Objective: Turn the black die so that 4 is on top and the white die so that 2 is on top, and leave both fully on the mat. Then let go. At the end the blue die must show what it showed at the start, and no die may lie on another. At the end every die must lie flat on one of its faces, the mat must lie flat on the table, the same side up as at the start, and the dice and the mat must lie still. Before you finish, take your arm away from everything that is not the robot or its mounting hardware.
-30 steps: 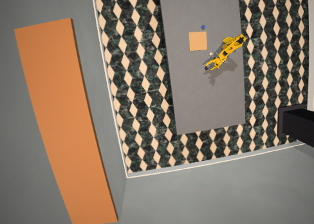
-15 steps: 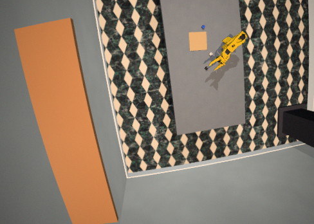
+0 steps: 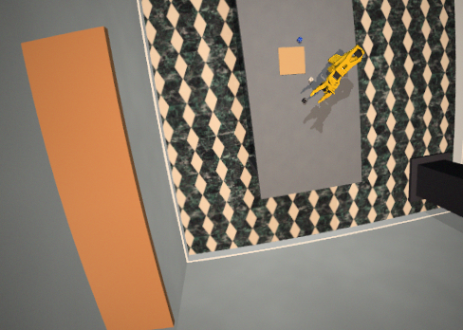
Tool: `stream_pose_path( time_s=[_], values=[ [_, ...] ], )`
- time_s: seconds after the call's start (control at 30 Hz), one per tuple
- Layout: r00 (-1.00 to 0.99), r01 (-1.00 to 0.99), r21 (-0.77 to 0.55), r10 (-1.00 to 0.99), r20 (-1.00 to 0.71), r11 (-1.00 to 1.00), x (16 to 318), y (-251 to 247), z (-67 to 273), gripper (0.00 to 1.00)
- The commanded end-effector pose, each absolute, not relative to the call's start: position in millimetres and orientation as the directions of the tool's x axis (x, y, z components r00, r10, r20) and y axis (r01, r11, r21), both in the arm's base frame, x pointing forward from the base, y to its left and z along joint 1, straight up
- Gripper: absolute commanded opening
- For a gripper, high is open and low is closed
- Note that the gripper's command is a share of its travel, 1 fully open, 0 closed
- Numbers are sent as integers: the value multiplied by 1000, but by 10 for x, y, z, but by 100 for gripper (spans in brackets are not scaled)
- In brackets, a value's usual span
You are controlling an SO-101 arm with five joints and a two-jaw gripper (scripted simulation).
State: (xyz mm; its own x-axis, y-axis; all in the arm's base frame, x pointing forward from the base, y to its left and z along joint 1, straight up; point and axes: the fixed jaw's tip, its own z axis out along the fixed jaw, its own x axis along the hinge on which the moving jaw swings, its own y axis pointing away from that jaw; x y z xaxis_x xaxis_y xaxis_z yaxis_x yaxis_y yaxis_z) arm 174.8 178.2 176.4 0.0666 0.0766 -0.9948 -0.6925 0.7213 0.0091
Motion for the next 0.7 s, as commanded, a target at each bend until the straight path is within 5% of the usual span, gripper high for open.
stream_pose_path(
  time_s=[0.0,0.67],
  values=[
    [87,-687,3,86,-993,727,1766,1773,1849,28],
    [-122,-693,14,-98,-988,721,1957,1996,1831,28]
  ],
)
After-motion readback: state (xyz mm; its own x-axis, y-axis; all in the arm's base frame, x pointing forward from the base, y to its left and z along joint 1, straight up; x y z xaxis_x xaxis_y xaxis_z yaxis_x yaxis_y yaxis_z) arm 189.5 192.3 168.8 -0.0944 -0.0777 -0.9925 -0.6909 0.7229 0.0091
